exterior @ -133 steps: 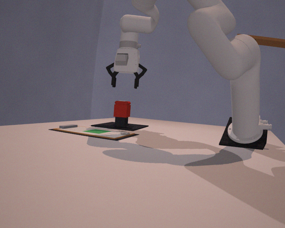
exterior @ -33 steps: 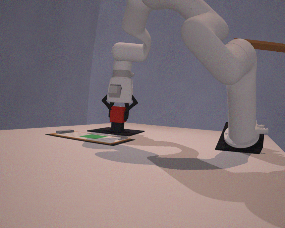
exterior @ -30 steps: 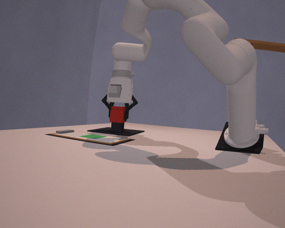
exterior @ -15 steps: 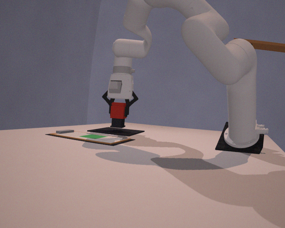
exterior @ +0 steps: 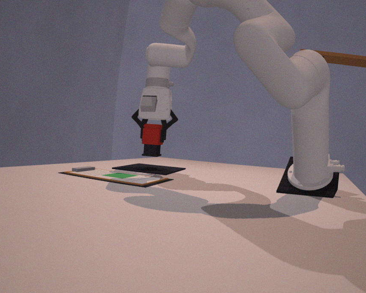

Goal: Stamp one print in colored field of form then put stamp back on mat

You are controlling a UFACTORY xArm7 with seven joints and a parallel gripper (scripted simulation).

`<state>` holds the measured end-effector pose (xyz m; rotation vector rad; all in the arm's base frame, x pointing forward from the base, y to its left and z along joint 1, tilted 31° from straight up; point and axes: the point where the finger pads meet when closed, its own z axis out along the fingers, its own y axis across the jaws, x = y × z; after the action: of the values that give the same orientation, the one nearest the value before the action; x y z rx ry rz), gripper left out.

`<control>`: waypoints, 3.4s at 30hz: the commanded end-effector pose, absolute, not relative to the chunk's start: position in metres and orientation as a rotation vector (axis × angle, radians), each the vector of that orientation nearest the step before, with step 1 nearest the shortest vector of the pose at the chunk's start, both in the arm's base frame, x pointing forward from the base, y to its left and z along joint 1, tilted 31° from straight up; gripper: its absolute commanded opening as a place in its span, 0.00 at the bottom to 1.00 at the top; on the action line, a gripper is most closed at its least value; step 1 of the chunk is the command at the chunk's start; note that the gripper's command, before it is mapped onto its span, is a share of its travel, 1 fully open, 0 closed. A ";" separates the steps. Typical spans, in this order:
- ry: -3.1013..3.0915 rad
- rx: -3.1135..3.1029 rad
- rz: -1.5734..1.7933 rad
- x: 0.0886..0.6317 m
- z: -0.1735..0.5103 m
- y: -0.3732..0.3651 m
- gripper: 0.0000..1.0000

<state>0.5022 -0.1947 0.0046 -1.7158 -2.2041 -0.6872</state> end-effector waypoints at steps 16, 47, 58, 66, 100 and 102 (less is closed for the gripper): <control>-1.989 -1.916 -0.637 0.473 0.111 -0.016 0.35; -1.989 -1.917 -0.636 0.446 0.179 0.087 0.35; -1.989 -1.917 -0.636 0.454 0.160 0.060 0.35; -1.989 -1.917 -0.636 0.462 0.141 0.033 0.35; -1.989 -1.917 -0.636 0.465 0.112 0.047 0.35; -1.989 -1.917 -0.636 0.466 0.109 0.048 0.35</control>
<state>0.4630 0.0475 0.1115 -1.9120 -1.9877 -0.6304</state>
